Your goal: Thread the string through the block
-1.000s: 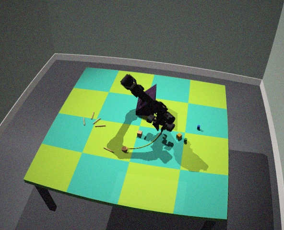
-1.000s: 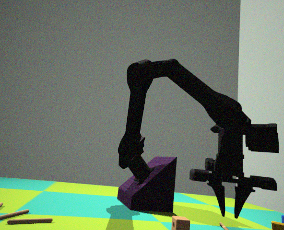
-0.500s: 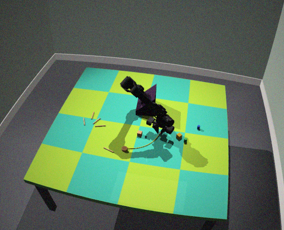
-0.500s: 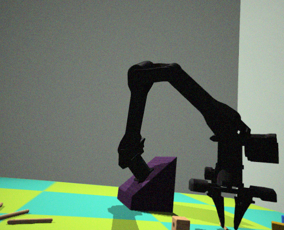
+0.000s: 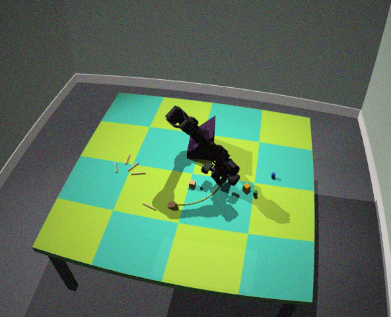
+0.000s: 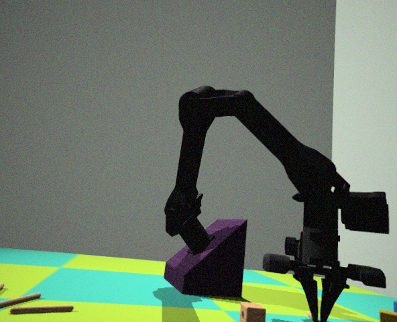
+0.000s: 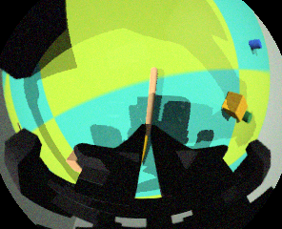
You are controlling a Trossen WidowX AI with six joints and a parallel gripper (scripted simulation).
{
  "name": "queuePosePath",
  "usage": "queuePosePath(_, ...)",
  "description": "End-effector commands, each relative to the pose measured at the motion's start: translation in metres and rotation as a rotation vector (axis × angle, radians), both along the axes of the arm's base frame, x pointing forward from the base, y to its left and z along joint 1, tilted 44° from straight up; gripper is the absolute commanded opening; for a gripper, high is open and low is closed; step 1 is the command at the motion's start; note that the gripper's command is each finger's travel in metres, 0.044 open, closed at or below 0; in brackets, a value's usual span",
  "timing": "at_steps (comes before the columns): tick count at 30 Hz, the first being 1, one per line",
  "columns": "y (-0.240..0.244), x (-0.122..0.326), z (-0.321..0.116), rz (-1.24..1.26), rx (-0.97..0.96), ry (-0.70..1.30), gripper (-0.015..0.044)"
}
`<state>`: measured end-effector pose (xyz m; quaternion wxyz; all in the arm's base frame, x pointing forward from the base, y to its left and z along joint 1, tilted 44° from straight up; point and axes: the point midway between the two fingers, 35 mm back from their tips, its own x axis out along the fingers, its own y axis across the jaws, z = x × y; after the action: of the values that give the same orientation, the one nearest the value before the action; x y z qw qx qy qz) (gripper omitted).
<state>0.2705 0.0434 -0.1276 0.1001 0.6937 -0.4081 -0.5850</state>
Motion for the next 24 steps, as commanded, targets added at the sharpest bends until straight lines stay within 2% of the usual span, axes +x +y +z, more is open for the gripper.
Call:
queuePosePath(1, 0.000, 0.000, 0.000, 0.000, 0.000, -0.001, 0.0000)
queuePosePath(24, 0.016, 0.002, 0.016, 0.000, 0.002, 0.000, 0.0000)
